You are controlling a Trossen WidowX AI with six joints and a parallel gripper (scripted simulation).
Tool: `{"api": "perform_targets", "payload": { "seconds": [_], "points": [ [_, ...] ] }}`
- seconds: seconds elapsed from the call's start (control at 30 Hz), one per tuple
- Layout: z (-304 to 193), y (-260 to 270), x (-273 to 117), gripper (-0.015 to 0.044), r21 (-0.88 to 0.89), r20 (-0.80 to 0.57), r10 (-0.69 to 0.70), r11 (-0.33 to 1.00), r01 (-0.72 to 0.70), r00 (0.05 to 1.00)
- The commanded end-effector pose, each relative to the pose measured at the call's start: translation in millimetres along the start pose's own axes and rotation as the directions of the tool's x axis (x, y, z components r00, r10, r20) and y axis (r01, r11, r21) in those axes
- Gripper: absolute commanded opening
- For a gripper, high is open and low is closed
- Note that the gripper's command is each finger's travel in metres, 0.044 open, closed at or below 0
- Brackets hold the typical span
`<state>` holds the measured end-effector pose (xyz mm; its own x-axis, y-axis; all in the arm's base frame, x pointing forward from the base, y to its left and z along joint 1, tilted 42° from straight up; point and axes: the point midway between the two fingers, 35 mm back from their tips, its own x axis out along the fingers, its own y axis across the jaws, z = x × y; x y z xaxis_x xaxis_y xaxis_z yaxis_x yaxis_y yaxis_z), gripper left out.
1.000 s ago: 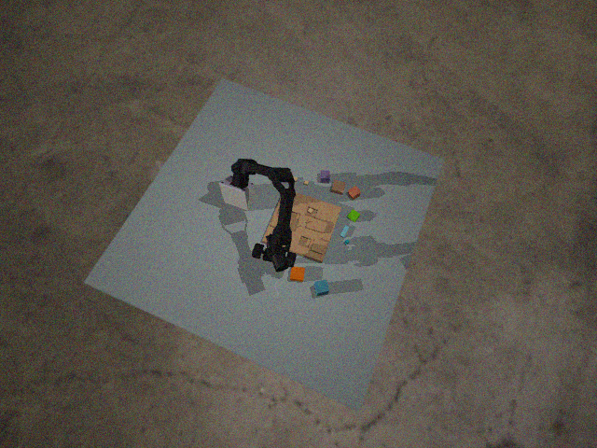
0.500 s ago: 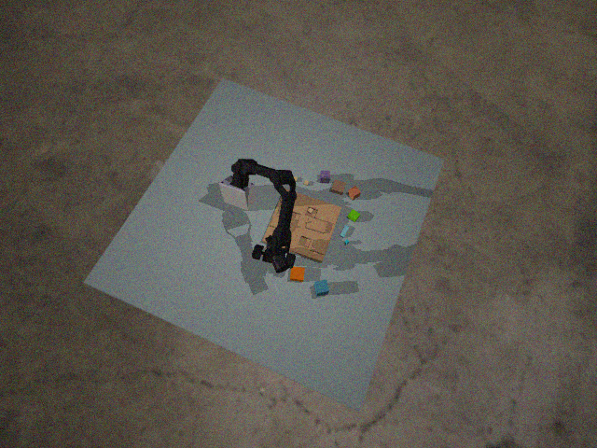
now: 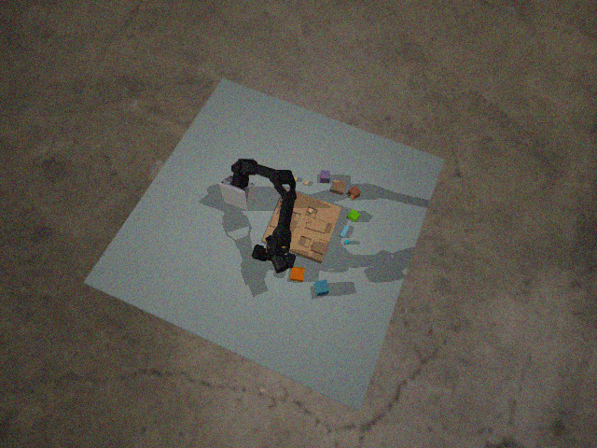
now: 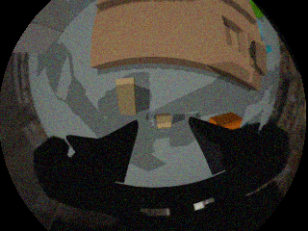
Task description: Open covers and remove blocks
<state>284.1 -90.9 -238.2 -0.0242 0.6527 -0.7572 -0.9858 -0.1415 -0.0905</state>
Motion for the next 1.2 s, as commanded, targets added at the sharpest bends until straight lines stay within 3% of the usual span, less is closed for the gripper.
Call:
{"api": "perform_targets", "payload": {
  "seconds": [0.0, 0.8, 1.17],
  "points": [
    [-0.6, -0.6, -7.3, 0.0440, -0.001, -0.001, 0.000, 1.000, 0.000, 1.000],
    [-0.5, 1.3, -76.6, 0.0440, 0.005, 0.000, 0.001, 1.000, -0.001, 1.000],
    [39.7, -34.7, -83.6, 0.0151, 0.067, -0.025, 0.006, 0.998, -0.004, 1.000]
  ]
}}
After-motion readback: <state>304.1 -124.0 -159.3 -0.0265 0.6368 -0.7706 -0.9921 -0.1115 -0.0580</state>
